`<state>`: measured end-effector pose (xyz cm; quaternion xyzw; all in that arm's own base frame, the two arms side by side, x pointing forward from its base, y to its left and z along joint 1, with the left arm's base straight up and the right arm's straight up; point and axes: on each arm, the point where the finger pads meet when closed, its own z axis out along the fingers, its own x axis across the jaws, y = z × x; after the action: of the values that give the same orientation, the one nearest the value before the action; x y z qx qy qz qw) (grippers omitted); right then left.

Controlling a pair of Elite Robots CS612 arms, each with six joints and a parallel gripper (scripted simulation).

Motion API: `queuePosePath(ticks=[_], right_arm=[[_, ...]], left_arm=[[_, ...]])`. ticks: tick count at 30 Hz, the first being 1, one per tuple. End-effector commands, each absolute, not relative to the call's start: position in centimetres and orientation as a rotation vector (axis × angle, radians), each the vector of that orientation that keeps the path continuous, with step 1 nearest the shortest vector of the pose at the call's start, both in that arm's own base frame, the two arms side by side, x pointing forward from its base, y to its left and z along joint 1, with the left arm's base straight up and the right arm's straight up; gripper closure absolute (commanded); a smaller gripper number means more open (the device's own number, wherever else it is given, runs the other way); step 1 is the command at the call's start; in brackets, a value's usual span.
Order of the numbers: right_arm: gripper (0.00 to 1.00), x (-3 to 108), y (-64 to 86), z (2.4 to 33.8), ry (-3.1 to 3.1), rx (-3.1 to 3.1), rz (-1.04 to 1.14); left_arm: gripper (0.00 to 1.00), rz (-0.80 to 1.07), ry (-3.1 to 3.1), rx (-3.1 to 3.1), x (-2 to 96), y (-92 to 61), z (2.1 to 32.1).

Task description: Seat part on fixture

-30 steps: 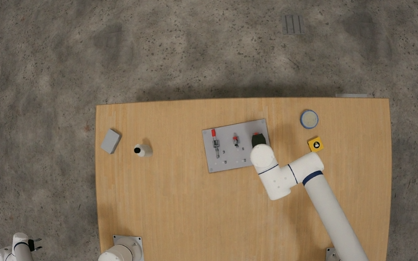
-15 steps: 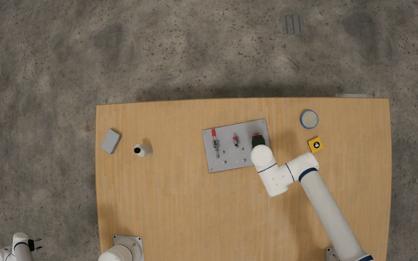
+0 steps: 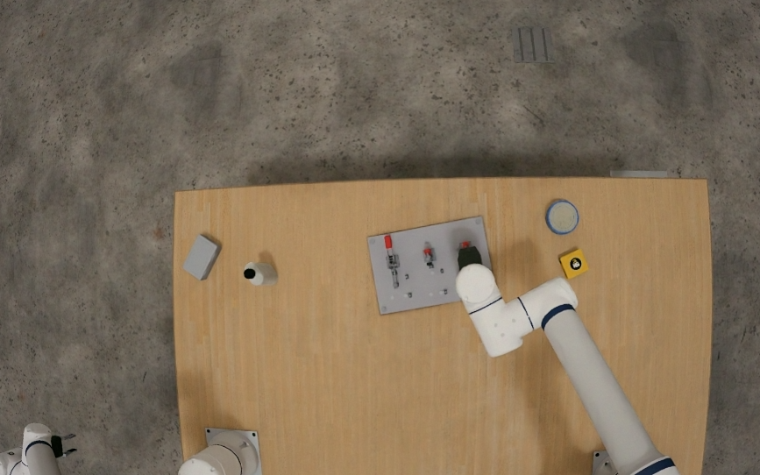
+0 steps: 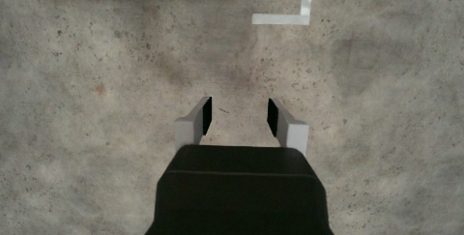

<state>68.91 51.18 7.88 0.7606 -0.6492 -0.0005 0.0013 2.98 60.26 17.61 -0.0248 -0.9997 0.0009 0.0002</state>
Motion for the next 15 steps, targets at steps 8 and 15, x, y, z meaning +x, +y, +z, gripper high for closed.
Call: queuePosePath(ticks=[8, 15], right_arm=[[1.00, 67.8, 51.1, 8.0, -2.040, 2.389, 0.000], [1.00, 65.8, 50.9, 8.0, -2.040, 2.389, 0.000]], left_arm=[[0.00, 0.000, -3.141, -0.078, 3.0, 60.3, 17.7], [0.00, 0.000, -3.141, -0.078, 3.0, 60.3, 17.7]])
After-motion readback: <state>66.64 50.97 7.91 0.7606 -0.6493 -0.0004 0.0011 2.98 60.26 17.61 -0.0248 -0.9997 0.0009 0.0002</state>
